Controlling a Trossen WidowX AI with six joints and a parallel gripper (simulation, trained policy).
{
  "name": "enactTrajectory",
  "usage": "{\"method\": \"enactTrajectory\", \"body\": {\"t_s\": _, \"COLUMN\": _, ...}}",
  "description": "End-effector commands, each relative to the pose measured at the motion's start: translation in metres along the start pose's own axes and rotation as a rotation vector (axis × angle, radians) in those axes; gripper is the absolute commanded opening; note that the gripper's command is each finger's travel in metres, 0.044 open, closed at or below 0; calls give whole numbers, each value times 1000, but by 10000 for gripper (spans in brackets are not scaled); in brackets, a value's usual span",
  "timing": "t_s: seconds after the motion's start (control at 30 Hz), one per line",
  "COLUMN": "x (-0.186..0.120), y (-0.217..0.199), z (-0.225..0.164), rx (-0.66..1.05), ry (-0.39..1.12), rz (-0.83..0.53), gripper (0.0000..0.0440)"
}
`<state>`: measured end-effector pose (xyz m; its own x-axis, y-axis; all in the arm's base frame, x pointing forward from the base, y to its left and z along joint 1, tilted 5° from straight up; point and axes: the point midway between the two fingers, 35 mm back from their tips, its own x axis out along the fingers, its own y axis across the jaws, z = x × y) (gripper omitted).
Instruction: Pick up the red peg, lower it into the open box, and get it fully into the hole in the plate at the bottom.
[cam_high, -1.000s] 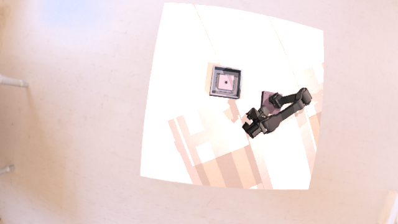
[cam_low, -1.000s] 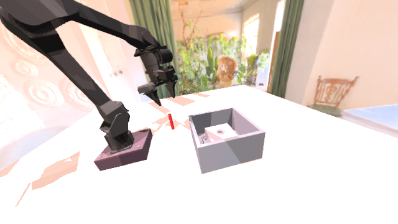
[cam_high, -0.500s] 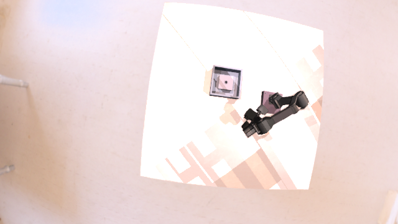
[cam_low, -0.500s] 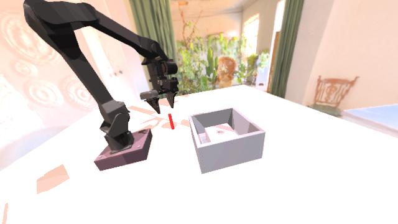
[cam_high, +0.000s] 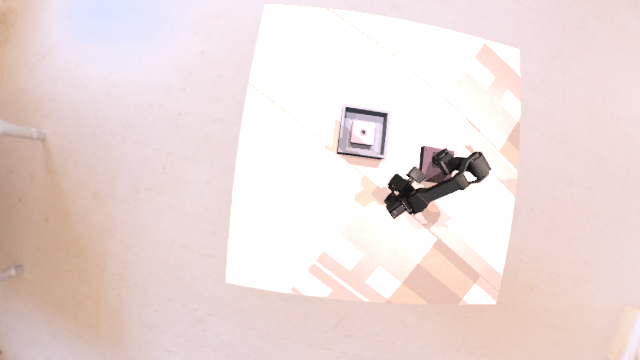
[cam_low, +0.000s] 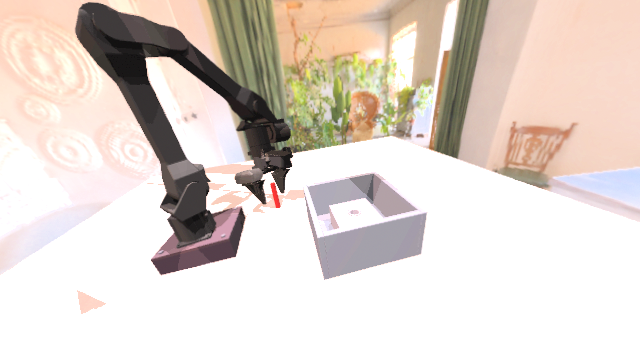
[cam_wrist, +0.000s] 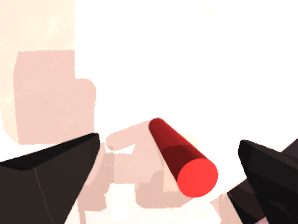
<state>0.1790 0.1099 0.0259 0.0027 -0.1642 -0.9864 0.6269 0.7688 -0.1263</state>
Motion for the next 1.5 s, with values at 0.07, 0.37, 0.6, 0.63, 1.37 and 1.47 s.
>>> {"method": "enactTrajectory", "body": {"t_s": 0.07, "x": 18, "y": -2, "z": -1, "rx": -12, "ry": -2, "rz": -22, "gripper": 320}}
{"method": "enactTrajectory", "body": {"t_s": 0.37, "x": 30, "y": -3, "z": 2, "rx": 8, "ry": 11, "rz": -70, "gripper": 84}}
{"method": "enactTrajectory", "body": {"t_s": 0.6, "x": 18, "y": -4, "z": 18, "rx": 13, "ry": -36, "rz": -95, "gripper": 0}}
{"method": "enactTrajectory", "body": {"t_s": 0.63, "x": 14, "y": -4, "z": 21, "rx": 14, "ry": -46, "rz": -94, "gripper": 0}}
{"method": "enactTrajectory", "body": {"t_s": 1.37, "x": -68, "y": -20, "z": 110, "rx": 204, "ry": -217, "rz": -75, "gripper": 0}}
{"method": "enactTrajectory", "body": {"t_s": 1.47, "x": -70, "y": -24, "z": 125, "rx": 241, "ry": -231, "rz": -75, "gripper": 0}}
